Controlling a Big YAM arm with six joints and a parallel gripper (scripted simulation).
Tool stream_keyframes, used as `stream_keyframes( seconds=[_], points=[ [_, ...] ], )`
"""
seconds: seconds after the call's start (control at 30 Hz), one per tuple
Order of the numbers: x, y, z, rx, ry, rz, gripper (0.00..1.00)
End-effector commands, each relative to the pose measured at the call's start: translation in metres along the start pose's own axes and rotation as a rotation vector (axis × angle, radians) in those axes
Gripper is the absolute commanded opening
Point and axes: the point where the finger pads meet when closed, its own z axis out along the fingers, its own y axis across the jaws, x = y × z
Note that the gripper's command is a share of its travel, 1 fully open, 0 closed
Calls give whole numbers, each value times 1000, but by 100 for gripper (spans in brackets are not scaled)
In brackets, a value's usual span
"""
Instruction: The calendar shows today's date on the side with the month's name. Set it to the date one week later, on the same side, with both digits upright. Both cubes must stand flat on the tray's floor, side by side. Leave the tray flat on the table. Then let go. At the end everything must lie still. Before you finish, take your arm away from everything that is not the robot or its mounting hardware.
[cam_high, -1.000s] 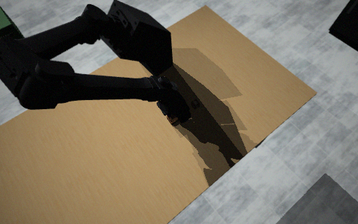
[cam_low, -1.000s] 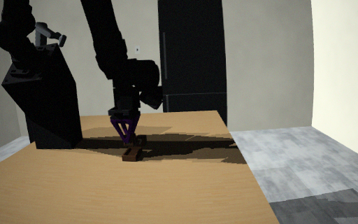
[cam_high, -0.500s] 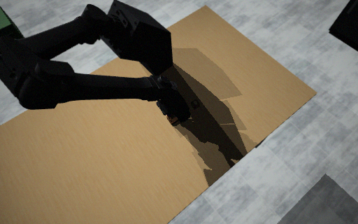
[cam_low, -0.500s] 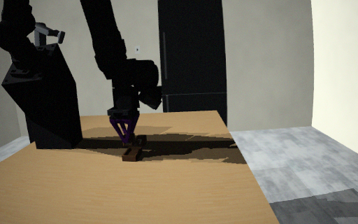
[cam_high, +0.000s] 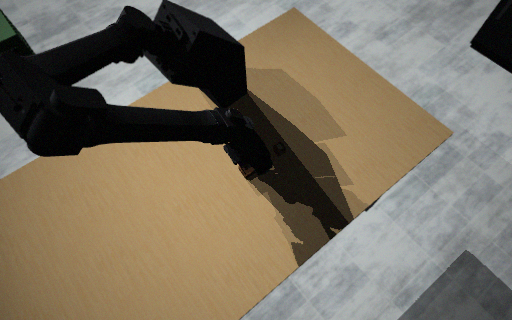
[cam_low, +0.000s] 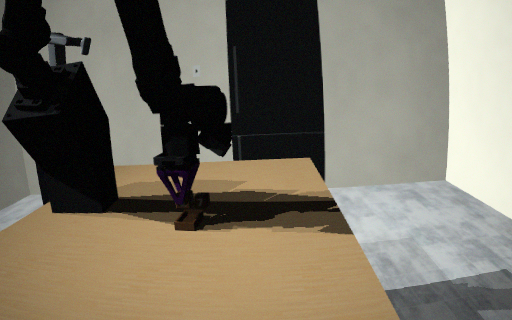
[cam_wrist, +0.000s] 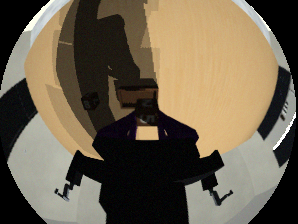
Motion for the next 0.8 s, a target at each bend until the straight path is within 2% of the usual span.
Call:
stream_keyframes(
  seconds=[0.0,0.2,0.3,0.33,0.43,0.77],
  points=[
    [-4,-5,-3,0,-18,7,25],
    [3,0,4,-2,-1,-6,25],
    [2,0,5,-2,-2,-5,25],
    [-4,2,0,-2,-20,-8,25],
    [0,-1,9,-1,-2,2,25],
    [-4,-1,16,-1,-10,2,25]
  ],
)
